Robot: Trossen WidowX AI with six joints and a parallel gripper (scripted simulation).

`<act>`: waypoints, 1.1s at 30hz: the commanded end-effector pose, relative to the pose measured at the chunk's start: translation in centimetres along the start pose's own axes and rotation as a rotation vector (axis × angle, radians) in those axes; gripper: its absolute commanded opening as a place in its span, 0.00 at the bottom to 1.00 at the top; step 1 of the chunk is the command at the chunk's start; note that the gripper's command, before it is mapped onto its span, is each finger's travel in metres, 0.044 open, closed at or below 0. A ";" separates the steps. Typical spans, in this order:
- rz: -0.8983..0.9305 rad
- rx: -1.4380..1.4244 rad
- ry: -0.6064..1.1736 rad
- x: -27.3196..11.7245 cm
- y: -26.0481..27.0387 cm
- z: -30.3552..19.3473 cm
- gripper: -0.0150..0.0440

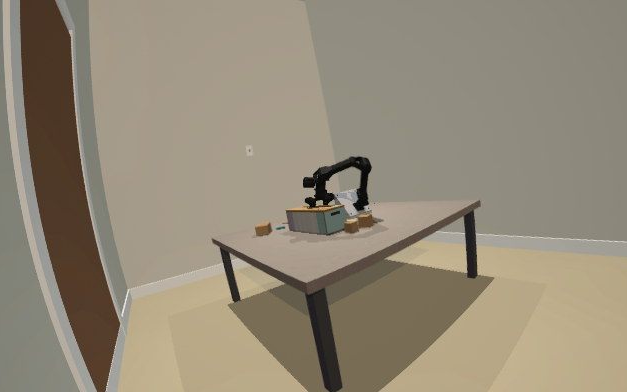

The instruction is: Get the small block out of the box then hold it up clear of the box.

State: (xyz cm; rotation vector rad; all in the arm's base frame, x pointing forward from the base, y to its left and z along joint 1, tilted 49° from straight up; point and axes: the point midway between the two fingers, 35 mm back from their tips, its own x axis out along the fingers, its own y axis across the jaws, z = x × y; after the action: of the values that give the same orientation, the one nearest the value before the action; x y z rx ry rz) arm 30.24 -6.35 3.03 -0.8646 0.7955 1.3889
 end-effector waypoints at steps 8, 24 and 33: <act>0.003 -0.004 0.006 0.4 0.0 -1.2 0.93; 0.003 -0.004 0.005 0.2 -0.1 -0.5 0.93; 0.003 -0.004 0.006 0.5 -0.1 -1.3 0.93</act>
State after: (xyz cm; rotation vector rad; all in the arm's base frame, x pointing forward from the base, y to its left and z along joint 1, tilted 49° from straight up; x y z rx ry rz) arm 30.34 -7.00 2.28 -0.8649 0.7965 1.3891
